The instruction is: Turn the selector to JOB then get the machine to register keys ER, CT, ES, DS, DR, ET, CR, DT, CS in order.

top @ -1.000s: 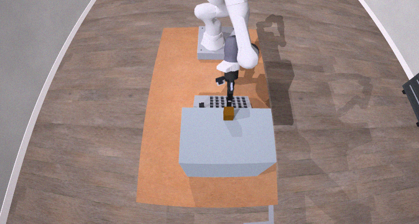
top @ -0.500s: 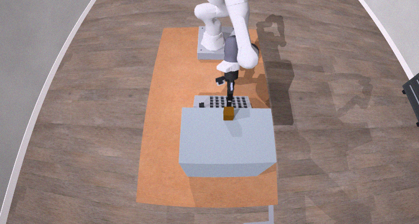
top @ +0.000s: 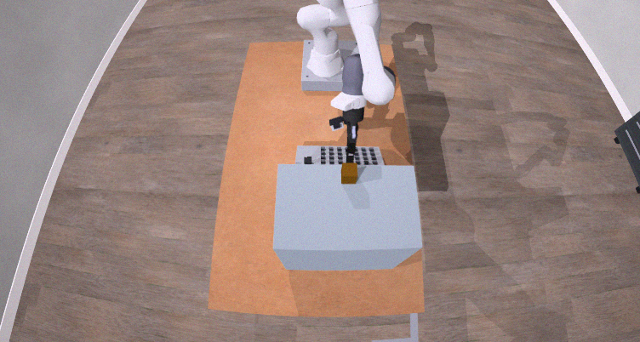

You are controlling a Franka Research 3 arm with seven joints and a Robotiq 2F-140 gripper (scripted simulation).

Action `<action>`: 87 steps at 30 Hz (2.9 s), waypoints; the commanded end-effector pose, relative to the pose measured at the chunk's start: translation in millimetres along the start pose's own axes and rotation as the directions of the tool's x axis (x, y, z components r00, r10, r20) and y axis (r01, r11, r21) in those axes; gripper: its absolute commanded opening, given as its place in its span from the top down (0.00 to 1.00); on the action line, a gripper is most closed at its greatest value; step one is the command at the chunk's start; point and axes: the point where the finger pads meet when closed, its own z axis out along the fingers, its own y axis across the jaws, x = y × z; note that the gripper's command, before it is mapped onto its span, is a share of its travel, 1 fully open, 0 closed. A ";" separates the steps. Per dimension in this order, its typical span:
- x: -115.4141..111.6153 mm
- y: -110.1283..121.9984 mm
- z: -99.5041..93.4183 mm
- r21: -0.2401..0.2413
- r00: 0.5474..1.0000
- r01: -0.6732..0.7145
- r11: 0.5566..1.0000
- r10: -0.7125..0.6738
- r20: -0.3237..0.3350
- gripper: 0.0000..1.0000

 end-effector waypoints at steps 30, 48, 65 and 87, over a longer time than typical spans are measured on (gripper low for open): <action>-1.2 -0.7 -29.4 0.002 1.000 -0.003 1.000 0.003 0.005 0.90; -7.8 -7.3 -32.8 0.002 1.000 -0.003 1.000 0.003 0.005 0.90; -35.1 -34.8 -31.6 0.002 1.000 -0.003 1.000 0.003 0.005 0.90; -35.3 -34.8 -11.0 0.002 1.000 -0.003 1.000 0.003 0.005 0.90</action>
